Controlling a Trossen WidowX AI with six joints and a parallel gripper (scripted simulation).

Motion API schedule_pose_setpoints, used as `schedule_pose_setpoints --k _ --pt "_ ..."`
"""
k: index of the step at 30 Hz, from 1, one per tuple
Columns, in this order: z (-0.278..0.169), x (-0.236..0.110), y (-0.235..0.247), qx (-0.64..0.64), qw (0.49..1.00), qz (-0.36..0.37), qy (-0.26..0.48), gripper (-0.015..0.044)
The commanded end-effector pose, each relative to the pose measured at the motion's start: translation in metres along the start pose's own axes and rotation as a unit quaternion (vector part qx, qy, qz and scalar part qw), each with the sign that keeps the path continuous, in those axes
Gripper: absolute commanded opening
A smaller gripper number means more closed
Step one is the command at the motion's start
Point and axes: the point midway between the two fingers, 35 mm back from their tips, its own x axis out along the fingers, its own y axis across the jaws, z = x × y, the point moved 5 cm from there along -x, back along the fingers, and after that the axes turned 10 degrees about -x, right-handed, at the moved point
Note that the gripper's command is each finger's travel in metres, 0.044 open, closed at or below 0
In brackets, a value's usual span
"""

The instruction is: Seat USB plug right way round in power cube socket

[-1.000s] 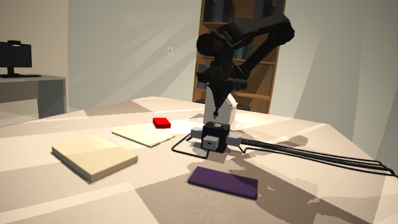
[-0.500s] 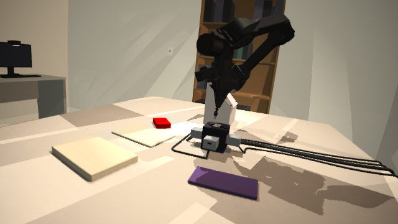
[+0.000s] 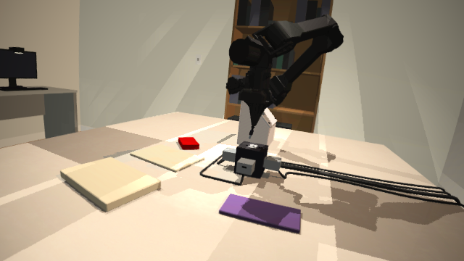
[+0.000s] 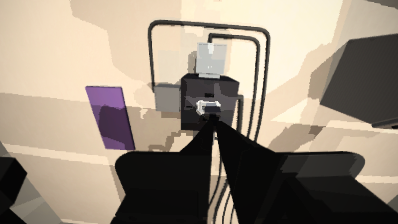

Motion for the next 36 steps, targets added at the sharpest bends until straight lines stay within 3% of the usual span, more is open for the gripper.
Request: schedule_pose_setpoints --k 1,36 --pt "0.0002 0.0001 -0.0001 0.035 0.999 0.000 0.000 0.0000" --pt "-0.0004 0.0027 0.0004 0.031 0.999 0.003 0.008 0.0000"
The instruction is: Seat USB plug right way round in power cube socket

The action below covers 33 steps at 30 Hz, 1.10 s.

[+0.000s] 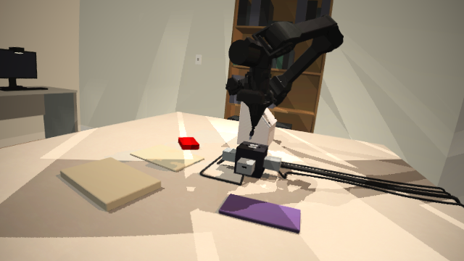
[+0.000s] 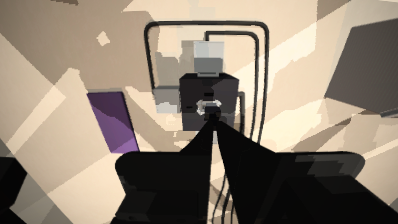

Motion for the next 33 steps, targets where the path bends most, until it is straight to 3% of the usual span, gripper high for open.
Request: schedule_pose_setpoints --k 1,33 --pt "-0.0002 0.0008 0.0001 -0.001 1.000 0.002 0.004 0.0000" --pt "-0.0009 0.0046 0.0004 -0.002 1.000 0.004 0.016 0.0000"
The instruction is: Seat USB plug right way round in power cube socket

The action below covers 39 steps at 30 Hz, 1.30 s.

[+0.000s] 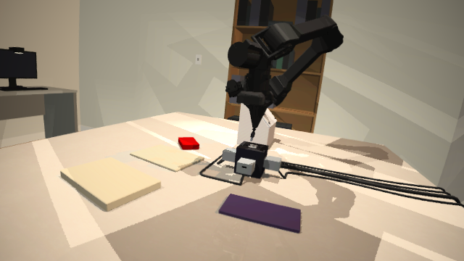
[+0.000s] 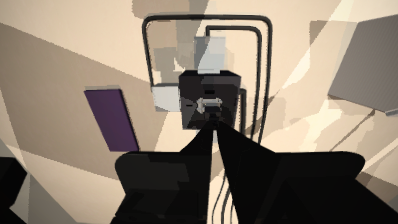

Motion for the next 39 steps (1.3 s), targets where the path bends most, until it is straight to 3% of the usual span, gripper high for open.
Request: schedule_pose_setpoints --k 1,39 --pt "-0.0002 0.0008 0.0001 -0.002 1.000 0.002 0.004 0.0000" --pt "-0.0008 0.0054 0.0004 -0.003 1.000 0.004 0.018 0.0000"
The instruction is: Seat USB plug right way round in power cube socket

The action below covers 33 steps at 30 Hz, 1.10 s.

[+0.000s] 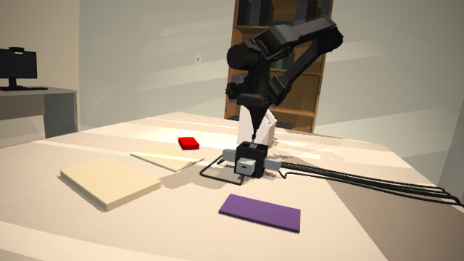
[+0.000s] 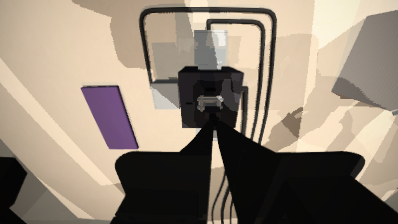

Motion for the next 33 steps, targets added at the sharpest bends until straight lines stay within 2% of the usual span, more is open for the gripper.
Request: schedule_pose_setpoints --k 1,33 --pt "-0.0001 0.0008 0.0000 -0.002 1.000 0.002 0.004 0.0000" --pt "-0.0003 0.0047 0.0002 -0.002 1.000 0.003 0.010 0.0000"
